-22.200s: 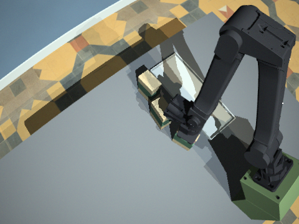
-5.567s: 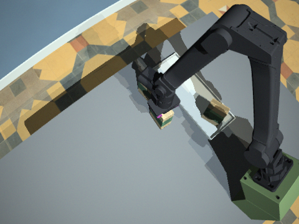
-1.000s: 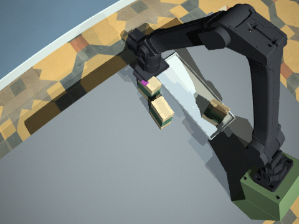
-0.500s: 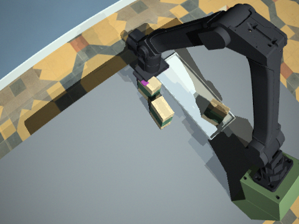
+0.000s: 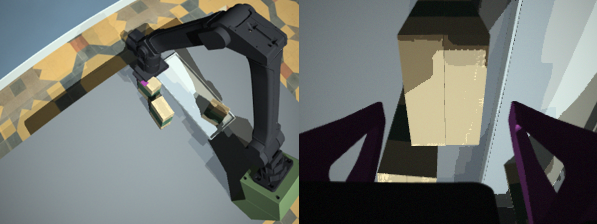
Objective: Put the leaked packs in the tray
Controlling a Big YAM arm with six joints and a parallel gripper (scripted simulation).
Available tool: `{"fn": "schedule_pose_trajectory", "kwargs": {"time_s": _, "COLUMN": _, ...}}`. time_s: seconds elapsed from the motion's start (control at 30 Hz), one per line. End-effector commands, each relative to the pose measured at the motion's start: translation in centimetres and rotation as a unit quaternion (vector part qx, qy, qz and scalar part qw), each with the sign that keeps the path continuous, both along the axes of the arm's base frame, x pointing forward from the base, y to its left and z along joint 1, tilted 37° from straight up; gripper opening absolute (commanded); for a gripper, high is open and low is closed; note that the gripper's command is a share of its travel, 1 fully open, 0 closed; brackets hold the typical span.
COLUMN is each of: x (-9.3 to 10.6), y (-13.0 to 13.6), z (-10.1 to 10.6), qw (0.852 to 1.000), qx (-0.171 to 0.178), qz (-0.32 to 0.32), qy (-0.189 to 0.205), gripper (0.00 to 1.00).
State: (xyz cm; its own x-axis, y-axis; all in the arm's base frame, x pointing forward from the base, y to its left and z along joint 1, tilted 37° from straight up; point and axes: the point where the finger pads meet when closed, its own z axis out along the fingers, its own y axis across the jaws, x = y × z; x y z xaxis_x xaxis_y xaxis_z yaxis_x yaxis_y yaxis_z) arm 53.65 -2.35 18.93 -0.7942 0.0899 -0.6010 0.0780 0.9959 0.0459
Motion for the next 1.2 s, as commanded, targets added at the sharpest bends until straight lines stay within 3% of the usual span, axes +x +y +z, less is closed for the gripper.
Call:
{"fn": "schedule_pose_trajectory", "kwargs": {"time_s": 0.0, "x": 1.1, "y": 0.9, "z": 1.3, "qw": 1.000, "qx": 0.002, "qz": 0.004, "qy": -0.012, "gripper": 0.78}}
{"fn": "schedule_pose_trajectory", "kwargs": {"time_s": 0.73, "x": 2.2, "y": 0.9, "z": 0.5, "qw": 1.000, "qx": 0.002, "qz": 0.004, "qy": -0.018, "gripper": 0.78}}
{"fn": "schedule_pose_trajectory", "kwargs": {"time_s": 1.17, "x": 3.9, "y": 0.9, "z": -2.0, "qw": 1.000, "qx": 0.002, "qz": 0.004, "qy": -0.016, "gripper": 0.78}}
